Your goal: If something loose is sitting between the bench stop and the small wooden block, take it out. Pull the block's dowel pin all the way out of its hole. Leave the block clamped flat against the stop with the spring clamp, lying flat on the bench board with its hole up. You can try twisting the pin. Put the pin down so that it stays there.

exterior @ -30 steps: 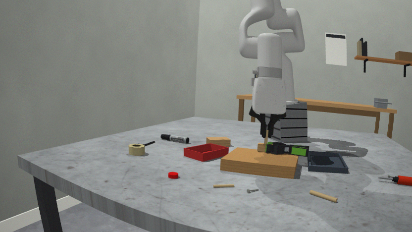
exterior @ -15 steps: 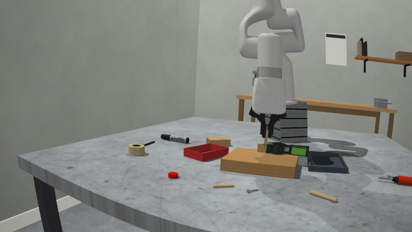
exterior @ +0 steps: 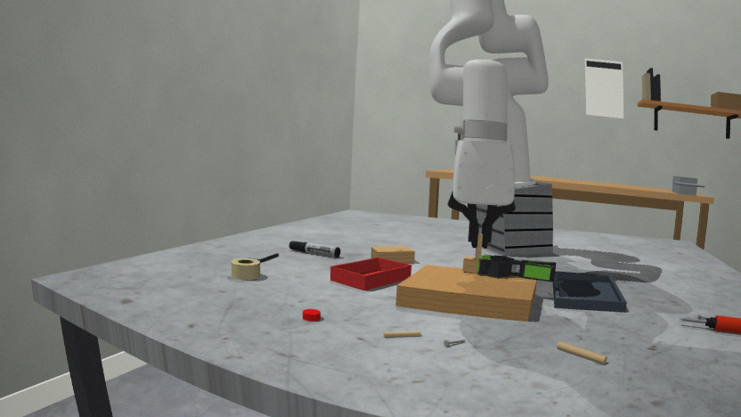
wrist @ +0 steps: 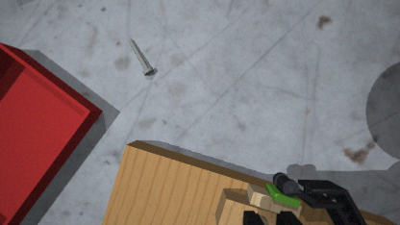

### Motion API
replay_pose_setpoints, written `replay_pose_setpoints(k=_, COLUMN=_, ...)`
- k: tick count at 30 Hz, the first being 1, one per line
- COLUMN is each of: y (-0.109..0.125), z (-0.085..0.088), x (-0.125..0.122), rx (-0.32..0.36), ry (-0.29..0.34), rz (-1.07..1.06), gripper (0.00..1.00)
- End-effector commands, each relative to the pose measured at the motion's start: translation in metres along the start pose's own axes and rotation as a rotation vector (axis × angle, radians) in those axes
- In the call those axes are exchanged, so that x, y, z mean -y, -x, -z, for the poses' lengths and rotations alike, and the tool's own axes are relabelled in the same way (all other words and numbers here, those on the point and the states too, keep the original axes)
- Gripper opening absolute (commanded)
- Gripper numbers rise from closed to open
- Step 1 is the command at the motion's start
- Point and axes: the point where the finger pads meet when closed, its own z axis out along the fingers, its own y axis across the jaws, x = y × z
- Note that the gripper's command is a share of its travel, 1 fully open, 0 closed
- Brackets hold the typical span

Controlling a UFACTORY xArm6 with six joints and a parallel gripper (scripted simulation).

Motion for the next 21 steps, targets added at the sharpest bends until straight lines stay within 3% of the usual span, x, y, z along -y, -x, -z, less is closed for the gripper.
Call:
replay_pose_setpoints(k=1, y=0.0012, z=0.0008, x=0.0004, rx=0.003, ry=-0.001, rz=-0.01, gripper=0.0)
replay_pose_setpoints(k=21, y=0.0012, z=0.0009, x=0.0004, rx=0.003, ry=-0.001, rz=-0.046, gripper=0.0)
